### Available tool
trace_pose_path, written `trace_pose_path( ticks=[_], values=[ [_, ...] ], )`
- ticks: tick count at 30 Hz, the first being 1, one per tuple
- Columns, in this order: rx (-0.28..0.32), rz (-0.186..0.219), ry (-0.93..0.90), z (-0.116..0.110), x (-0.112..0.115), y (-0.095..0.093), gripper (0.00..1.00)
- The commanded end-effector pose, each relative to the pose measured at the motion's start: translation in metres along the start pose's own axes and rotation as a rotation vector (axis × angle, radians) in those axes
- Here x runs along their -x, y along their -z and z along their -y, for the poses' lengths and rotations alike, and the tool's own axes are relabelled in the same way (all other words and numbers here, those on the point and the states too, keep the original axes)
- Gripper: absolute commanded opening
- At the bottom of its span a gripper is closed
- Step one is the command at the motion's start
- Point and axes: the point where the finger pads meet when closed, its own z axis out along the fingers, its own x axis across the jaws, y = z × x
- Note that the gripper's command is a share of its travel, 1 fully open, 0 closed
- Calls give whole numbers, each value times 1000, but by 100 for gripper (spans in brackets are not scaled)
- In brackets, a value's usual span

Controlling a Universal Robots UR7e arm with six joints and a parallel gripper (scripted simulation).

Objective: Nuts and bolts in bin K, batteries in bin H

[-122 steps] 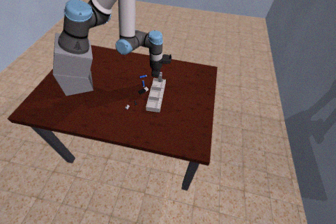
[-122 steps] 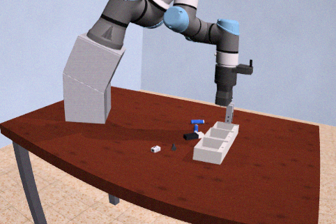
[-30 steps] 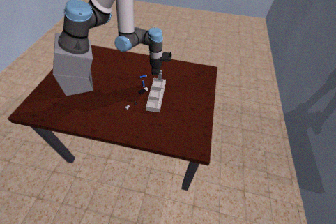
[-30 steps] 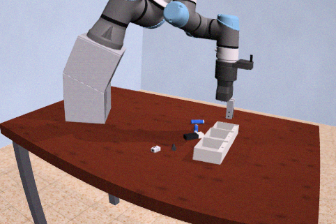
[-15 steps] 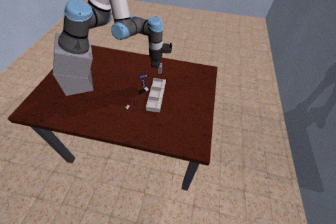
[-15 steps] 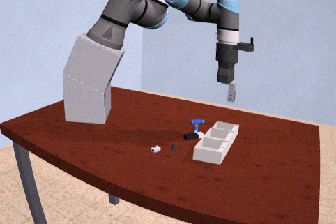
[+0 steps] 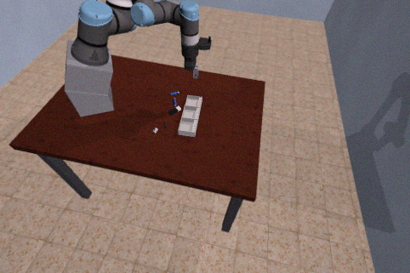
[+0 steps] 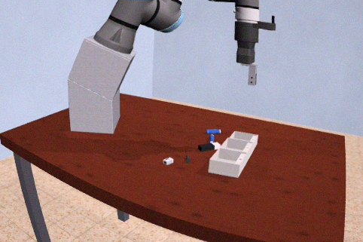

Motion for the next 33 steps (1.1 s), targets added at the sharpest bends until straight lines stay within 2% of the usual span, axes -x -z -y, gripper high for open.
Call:
trace_pose_path(
  ticks=[1,3,4,9,11,12,19,26,28,30,33],
  values=[
    [5,3,0,-1,0,1,31],
    [5,3,0,-1,0,2,31],
    [5,3,50,-6,2,-4,60],
    [5,2,237,-35,15,-31,60],
    [5,2,237,-35,15,-31,60],
    [6,3,324,-41,17,-37,60],
    [4,4,516,-81,35,-75,60],
    [5,4,516,-122,53,-113,60],
    [5,4,516,-122,53,-113,60],
    [5,4,516,-134,59,-124,60],
    [5,4,516,-137,60,-124,60]
  ],
)
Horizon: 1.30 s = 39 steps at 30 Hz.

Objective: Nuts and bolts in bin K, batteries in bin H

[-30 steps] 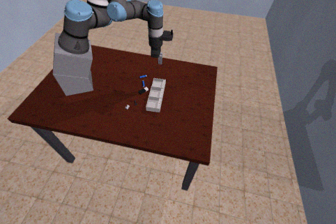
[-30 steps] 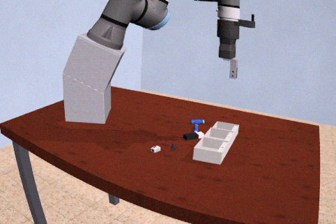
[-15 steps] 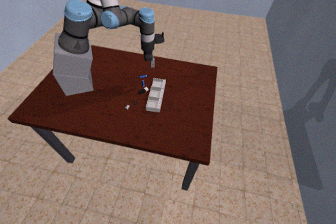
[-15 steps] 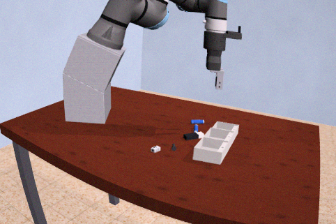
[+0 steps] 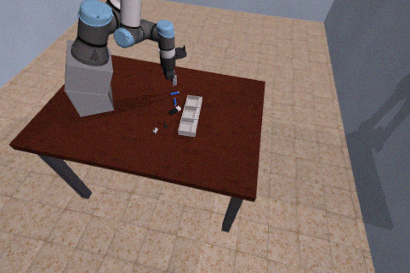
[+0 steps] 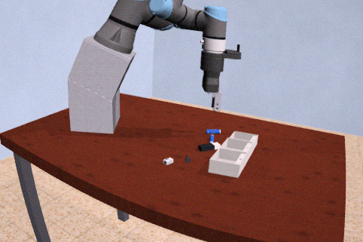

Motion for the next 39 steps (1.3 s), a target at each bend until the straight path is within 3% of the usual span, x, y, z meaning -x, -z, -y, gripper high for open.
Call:
trace_pose_path(
  ticks=[1,39],
  values=[
    [-25,-25,-1,-3,7,-12,60],
    [-25,-25,-1,-1,2,-12,60]
  ],
)
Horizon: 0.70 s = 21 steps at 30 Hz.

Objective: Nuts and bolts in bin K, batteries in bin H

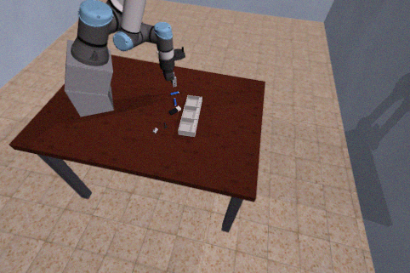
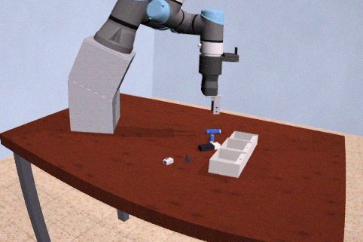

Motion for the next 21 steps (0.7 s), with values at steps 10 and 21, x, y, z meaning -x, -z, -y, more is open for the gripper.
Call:
trace_pose_path(
  ticks=[10,21],
  values=[
    [-1,0,0,0,0,-12,60],
    [-1,0,0,0,0,-56,60]
  ],
)
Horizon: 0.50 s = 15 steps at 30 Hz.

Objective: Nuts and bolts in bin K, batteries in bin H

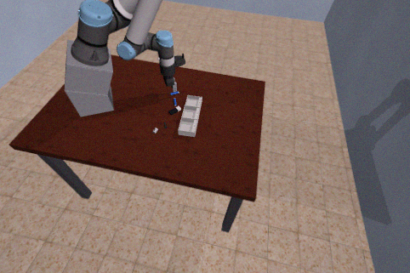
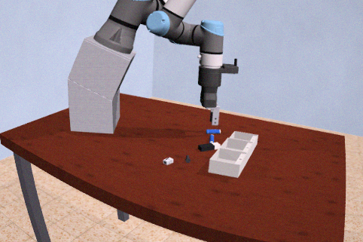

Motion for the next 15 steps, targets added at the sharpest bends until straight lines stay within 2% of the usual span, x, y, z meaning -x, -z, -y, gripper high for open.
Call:
trace_pose_path(
  ticks=[1,15],
  values=[
    [-7,-5,0,2,-1,-21,60],
    [-7,-5,0,2,-1,-31,60]
  ],
)
